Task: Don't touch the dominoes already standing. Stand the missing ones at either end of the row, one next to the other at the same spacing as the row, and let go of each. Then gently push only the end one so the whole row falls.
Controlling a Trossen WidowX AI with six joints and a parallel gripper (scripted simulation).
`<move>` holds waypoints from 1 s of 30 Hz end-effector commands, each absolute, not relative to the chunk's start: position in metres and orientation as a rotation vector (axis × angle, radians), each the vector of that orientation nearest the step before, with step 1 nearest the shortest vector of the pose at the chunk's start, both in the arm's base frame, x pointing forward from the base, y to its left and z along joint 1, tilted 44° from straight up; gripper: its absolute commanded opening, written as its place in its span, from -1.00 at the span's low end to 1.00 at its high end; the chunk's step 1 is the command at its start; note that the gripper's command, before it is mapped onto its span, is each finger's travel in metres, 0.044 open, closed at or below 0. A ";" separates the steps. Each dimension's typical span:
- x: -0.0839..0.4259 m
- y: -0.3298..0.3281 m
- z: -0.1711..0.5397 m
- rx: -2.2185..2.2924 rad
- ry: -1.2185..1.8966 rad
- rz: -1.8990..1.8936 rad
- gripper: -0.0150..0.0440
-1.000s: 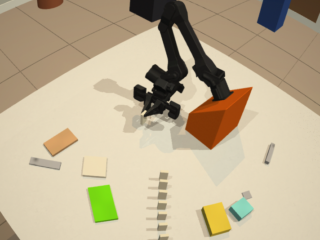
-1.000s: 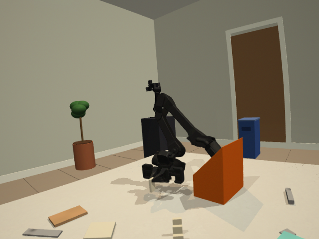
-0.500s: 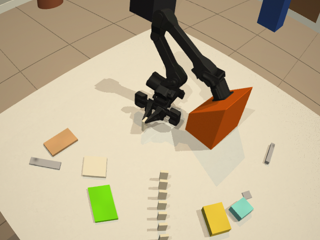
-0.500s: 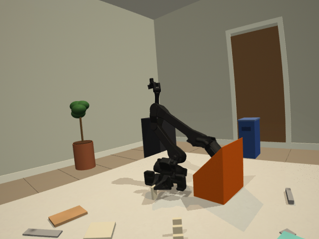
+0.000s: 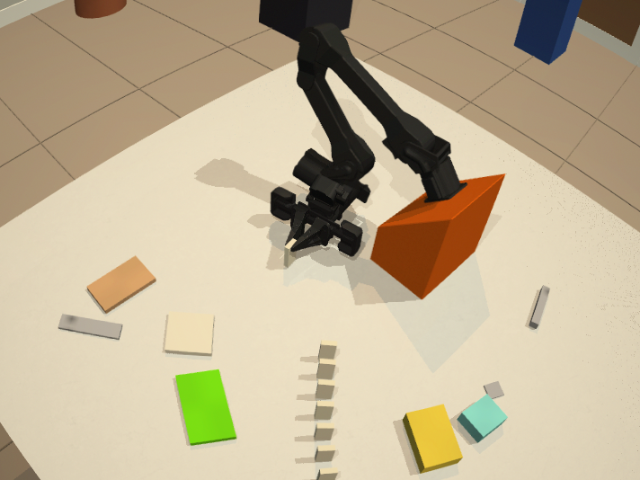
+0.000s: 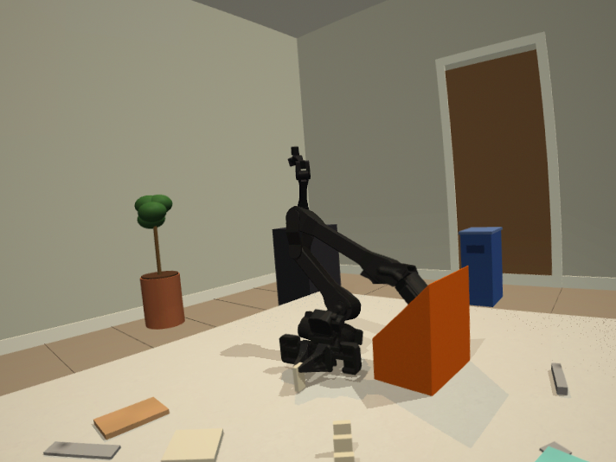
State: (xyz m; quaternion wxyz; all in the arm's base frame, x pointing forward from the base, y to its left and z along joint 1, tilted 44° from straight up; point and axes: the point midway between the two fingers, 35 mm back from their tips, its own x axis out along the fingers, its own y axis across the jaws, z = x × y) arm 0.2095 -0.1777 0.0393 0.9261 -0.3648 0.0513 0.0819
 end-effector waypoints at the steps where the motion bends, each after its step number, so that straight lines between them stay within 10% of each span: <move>1: 0.210 -0.178 0.040 -0.756 0.099 0.171 -0.23; 15: 0.210 -0.177 0.041 -0.756 0.099 0.171 1.00; 30: 0.233 -0.163 0.068 -0.522 0.269 0.114 1.00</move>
